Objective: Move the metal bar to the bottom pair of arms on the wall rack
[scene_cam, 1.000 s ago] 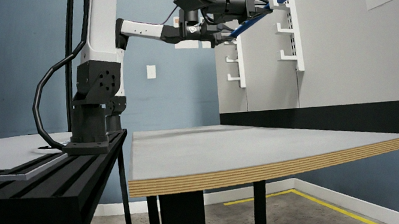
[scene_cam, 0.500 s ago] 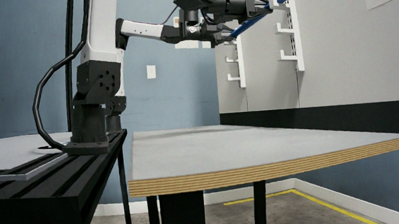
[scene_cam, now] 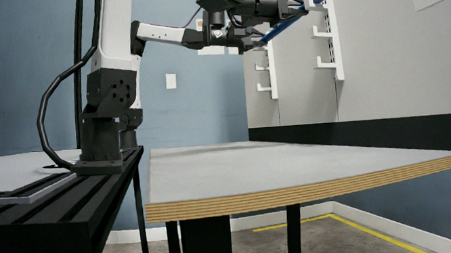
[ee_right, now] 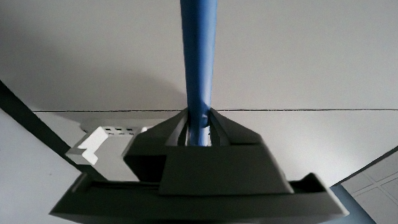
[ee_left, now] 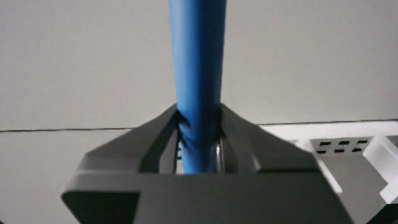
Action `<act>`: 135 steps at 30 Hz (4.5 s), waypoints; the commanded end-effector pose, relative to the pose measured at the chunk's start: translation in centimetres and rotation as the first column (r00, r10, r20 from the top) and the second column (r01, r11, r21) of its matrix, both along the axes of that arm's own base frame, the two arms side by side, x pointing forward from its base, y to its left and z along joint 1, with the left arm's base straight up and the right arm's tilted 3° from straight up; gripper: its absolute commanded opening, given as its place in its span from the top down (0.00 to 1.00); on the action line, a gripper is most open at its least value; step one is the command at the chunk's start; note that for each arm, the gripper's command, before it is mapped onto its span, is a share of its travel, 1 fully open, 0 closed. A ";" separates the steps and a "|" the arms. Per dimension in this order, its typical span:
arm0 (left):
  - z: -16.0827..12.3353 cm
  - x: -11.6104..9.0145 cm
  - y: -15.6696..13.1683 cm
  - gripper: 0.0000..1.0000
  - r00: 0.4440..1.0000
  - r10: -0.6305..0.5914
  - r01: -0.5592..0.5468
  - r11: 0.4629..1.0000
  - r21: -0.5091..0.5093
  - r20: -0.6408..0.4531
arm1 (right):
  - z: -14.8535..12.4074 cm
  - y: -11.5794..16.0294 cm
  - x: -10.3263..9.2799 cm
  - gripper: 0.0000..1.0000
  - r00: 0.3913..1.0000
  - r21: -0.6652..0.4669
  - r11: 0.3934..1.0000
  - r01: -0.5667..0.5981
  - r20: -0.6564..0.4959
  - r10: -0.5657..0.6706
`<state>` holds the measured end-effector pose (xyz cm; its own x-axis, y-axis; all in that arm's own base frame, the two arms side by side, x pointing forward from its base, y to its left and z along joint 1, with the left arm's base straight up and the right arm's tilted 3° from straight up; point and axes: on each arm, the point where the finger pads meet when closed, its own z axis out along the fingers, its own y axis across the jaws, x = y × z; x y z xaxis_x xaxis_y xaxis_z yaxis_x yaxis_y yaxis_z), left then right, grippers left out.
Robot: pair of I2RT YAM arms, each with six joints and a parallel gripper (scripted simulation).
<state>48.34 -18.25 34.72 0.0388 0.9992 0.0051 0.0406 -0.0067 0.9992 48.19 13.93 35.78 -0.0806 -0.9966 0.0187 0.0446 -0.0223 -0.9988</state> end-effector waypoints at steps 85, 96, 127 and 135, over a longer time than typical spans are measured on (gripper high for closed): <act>3.2 0.9 0.2 1.00 0.999 0.004 -0.003 1.000 -0.020 0.049 | 2.3 0.2 0.7 1.00 1.000 0.014 1.000 0.003 0.018 -0.003; 3.9 0.9 0.2 1.00 0.999 0.004 -0.003 1.000 -0.020 0.049 | 2.9 0.2 0.6 1.00 1.000 0.014 1.000 0.003 0.018 -0.003; 5.0 0.7 0.2 1.00 0.999 0.004 -0.003 1.000 -0.020 0.049 | 4.0 0.3 0.3 1.00 1.000 0.014 1.000 0.003 0.018 -0.003; 5.1 0.7 0.2 1.00 0.999 0.004 -0.003 1.000 -0.020 0.049 | 4.1 0.3 0.2 1.00 1.000 0.014 1.000 0.003 0.018 -0.003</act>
